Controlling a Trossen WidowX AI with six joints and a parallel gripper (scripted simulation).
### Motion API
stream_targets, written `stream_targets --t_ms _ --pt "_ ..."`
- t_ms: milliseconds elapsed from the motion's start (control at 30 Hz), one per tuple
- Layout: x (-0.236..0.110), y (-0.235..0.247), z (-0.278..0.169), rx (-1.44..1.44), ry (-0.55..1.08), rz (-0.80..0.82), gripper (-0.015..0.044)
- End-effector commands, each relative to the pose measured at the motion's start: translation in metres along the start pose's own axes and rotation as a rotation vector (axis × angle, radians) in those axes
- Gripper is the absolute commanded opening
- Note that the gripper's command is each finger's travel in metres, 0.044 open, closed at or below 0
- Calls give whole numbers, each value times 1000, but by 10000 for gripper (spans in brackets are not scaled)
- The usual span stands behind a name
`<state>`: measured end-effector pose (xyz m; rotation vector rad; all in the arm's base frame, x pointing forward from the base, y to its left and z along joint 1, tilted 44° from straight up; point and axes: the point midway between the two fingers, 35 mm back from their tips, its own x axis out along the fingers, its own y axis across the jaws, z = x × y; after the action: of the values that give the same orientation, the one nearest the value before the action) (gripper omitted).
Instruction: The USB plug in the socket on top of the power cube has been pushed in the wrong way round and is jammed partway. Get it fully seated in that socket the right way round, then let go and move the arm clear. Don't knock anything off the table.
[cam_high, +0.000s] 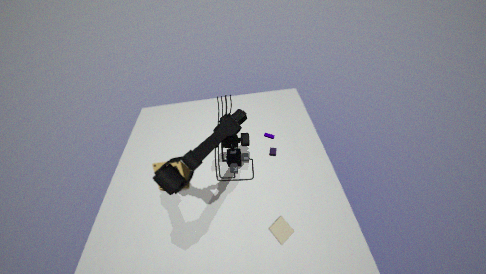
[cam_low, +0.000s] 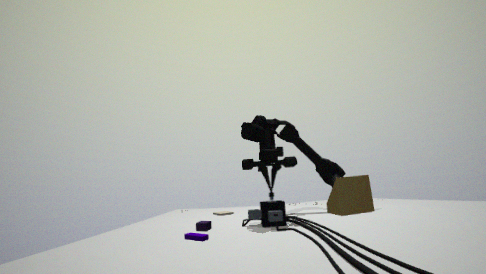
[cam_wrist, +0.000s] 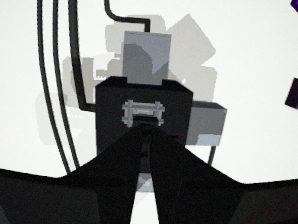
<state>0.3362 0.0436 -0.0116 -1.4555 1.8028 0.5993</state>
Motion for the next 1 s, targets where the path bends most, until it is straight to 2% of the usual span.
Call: stream_targets --t_ms 0,967 --pt "1 1 0 -4 -3 2 0" --pt "4 1 0 -4 -2 2 0"
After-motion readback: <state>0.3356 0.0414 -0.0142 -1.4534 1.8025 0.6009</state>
